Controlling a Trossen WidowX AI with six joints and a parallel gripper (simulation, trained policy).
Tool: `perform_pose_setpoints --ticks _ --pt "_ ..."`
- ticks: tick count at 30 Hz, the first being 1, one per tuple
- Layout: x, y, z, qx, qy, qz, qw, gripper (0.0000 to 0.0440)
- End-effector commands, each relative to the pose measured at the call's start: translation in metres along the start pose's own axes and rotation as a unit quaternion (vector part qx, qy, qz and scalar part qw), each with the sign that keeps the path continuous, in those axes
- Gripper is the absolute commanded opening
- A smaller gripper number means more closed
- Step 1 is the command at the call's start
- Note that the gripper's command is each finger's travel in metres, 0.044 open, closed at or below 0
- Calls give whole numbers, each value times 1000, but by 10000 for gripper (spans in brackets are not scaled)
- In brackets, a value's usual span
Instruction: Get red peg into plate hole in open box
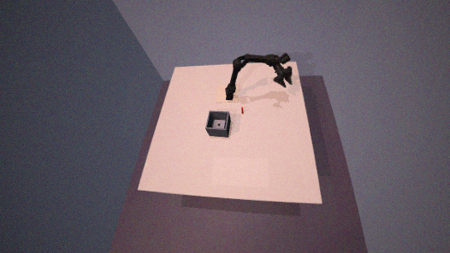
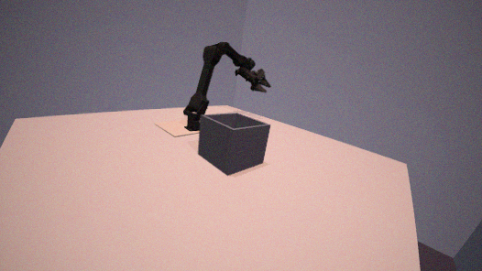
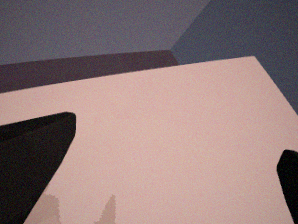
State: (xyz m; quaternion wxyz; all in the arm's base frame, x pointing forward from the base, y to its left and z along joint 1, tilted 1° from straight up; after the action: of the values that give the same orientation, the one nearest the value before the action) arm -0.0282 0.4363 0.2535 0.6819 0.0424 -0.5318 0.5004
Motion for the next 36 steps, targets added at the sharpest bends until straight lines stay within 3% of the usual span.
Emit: perform_pose_setpoints --ticks 1,9,18,27,36 --pt "-11 -19 -16 -1 31 -38 999 440" --pt "-42 -74 -54 -20 115 -152 981 440" --pt "-80 -133 -77 -53 198 -278 938 440" --pt "-121 -184 -83 -90 270 -399 872 440" --pt "-162 -224 -72 -127 328 -512 783 440"
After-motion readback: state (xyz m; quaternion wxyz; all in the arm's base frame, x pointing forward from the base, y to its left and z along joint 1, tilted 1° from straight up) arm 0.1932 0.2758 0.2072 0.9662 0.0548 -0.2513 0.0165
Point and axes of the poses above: the point midway between the two fingers, 35 mm back from their tips, its own z axis back along the fingers, its own y axis across the jaws, x = y × z, the point moved 3 cm from there along z, back along the fingers, and after that the axes turned 7 degrees about z, right-handed, at the moved point
